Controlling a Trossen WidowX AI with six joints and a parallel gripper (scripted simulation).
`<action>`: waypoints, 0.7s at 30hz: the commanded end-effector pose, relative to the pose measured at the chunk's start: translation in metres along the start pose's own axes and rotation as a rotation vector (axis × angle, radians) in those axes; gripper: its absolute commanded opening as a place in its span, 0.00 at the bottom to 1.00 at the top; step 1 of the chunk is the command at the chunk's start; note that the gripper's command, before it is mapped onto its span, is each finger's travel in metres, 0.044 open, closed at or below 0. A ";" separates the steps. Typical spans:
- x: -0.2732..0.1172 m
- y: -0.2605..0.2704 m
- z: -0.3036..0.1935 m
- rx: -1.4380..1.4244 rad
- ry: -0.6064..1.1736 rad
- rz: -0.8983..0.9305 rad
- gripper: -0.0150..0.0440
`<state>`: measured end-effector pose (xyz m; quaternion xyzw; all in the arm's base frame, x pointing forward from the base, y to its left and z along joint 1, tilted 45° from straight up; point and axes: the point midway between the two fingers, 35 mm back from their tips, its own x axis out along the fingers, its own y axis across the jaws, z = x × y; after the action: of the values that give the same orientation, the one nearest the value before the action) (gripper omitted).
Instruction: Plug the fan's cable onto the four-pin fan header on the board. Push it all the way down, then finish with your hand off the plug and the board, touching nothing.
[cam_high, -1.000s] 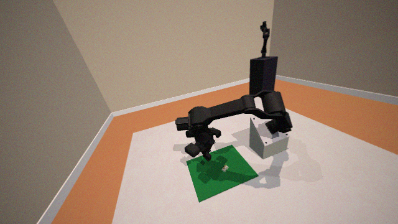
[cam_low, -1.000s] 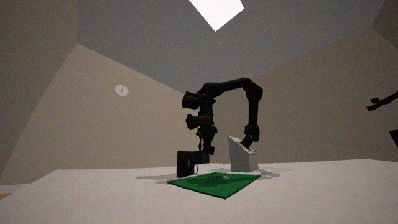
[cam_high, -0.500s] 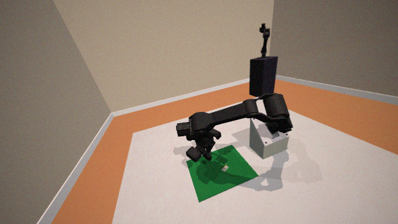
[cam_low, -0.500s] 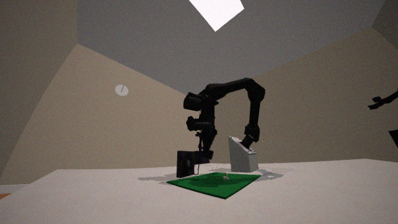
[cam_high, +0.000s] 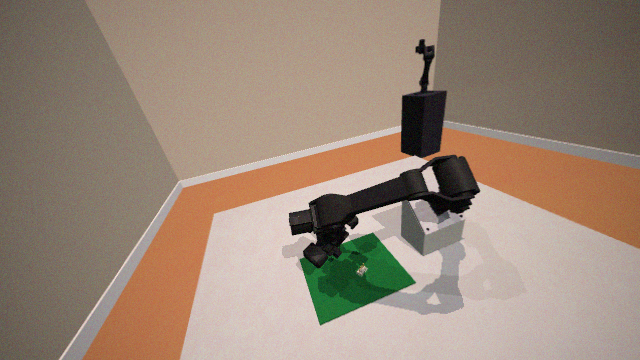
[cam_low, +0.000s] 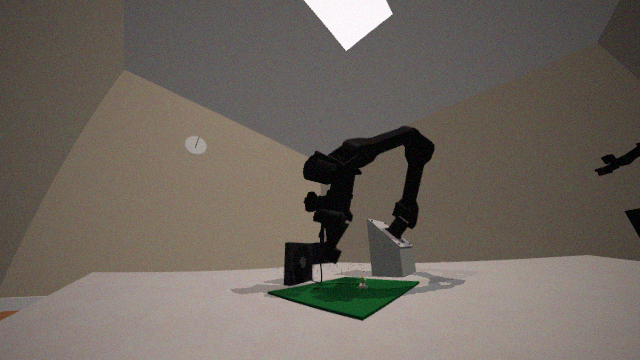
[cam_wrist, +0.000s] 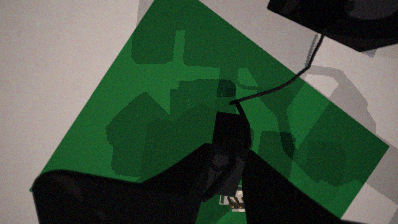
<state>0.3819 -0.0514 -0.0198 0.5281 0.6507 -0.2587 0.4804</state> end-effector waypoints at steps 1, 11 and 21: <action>0.003 -0.001 -0.001 0.003 -0.050 -0.023 0.25; 0.010 -0.002 -0.002 0.009 -0.180 -0.071 0.25; 0.014 -0.002 -0.003 0.018 -0.316 -0.099 0.25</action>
<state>0.3797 -0.0440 -0.0320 0.4600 0.6009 -0.3553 0.5487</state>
